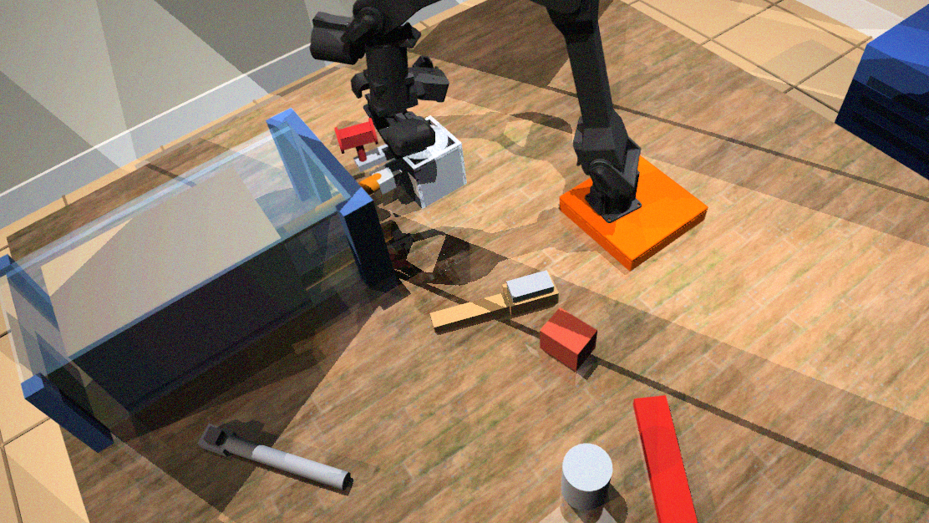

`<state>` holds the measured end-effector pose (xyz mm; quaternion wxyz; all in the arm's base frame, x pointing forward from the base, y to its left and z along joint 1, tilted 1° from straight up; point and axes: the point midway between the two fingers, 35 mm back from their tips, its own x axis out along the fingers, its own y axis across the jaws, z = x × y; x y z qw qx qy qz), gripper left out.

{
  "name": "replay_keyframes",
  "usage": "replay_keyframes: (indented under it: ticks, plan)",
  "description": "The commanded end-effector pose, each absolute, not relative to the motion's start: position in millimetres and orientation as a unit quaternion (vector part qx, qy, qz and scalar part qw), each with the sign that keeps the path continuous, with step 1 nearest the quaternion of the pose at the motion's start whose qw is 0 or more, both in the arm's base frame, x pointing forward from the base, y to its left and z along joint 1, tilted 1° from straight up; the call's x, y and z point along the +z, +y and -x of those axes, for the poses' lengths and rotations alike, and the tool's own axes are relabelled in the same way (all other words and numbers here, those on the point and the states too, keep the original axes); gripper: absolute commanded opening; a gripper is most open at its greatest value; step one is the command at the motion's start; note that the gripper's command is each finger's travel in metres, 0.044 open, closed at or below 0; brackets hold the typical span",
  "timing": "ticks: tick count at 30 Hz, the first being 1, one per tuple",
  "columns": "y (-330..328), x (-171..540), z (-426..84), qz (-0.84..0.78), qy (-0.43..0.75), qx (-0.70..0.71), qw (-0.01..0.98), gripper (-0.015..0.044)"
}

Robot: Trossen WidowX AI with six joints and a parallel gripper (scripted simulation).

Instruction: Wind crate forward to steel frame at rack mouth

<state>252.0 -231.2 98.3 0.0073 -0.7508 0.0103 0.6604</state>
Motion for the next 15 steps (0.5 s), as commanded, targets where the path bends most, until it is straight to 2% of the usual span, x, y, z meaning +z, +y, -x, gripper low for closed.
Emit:
replay_keyframes:
  ticks: [1, 10, 15]
  plan:
    - [-233.8, 94.4, -251.6, 0.749, 0.026, 0.662, 0.024, 0.0]
    - [-233.5, 94.4, -251.6, 0.749, 0.024, 0.662, 0.023, 0.0]
    - [-228.6, 94.3, -251.6, 0.749, -0.017, 0.662, -0.015, 0.0]
